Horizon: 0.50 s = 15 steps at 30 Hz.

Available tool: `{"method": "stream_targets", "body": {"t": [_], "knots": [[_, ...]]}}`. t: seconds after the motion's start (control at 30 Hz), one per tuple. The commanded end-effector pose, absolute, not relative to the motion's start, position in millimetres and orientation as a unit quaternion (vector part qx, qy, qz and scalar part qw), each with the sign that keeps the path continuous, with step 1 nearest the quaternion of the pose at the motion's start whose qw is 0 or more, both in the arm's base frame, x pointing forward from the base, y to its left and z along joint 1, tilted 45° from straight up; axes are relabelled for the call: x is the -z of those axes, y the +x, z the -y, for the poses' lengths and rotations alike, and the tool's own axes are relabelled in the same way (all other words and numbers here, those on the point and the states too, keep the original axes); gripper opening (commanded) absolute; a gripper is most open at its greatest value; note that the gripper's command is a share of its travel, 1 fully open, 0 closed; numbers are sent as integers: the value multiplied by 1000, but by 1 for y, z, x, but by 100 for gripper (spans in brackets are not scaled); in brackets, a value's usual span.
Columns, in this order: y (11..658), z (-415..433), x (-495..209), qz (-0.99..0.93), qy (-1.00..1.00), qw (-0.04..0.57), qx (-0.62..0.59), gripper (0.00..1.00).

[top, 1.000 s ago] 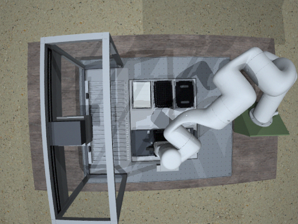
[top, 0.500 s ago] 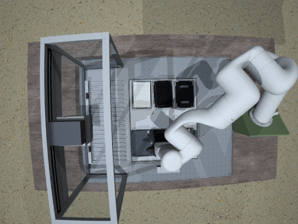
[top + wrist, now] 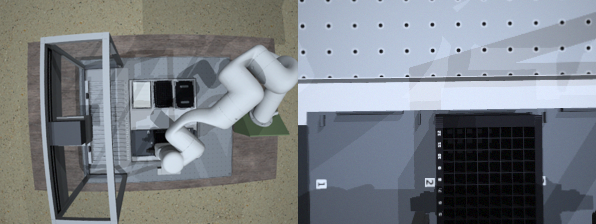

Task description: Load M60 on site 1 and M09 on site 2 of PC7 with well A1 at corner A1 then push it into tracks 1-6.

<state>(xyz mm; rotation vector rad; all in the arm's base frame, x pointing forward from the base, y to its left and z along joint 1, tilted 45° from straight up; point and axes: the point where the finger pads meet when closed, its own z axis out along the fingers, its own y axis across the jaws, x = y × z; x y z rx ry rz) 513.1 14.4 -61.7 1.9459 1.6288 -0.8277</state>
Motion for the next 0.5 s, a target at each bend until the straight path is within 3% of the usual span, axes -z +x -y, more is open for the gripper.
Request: {"method": "stream_targets", "body": {"t": [0.0,0.47], "knots": [[516,-22,56,-595,709,235,298,100],[519,-36,41,-595,709,235,298,100]]}}
